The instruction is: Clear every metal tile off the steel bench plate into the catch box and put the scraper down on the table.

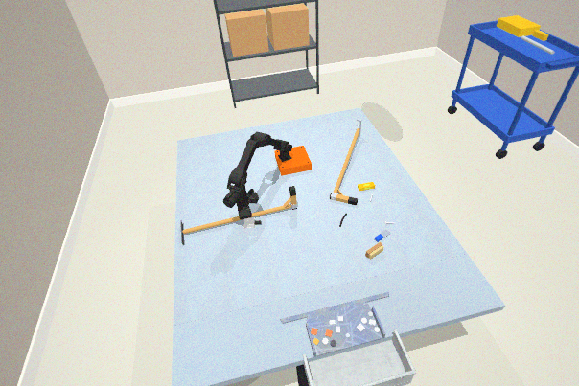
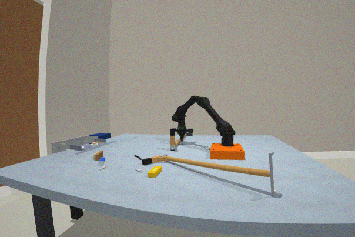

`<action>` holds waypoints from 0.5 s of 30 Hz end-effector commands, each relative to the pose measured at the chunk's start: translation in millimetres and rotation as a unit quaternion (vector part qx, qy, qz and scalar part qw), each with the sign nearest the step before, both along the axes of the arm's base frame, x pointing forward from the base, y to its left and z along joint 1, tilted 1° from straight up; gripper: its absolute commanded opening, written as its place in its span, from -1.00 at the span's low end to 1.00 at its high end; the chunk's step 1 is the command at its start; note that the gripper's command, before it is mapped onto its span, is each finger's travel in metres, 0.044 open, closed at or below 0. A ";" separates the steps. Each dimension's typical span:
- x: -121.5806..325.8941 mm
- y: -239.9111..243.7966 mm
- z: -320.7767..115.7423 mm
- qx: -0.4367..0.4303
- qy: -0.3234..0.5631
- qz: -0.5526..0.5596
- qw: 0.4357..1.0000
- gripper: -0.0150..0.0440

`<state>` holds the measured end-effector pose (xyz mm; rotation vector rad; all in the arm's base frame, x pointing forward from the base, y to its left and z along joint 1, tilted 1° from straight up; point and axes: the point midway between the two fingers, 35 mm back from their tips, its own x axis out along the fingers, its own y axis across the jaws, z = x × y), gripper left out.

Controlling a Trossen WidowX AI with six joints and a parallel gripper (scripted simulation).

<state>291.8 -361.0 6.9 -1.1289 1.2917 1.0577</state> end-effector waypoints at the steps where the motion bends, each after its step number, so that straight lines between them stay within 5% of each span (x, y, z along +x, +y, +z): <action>1: 6.0 -0.9 -0.9 0.000 -0.003 -0.002 1.000 -0.49; 15: 19.8 -3.5 -0.3 -0.002 -0.005 -0.002 1.000 -0.49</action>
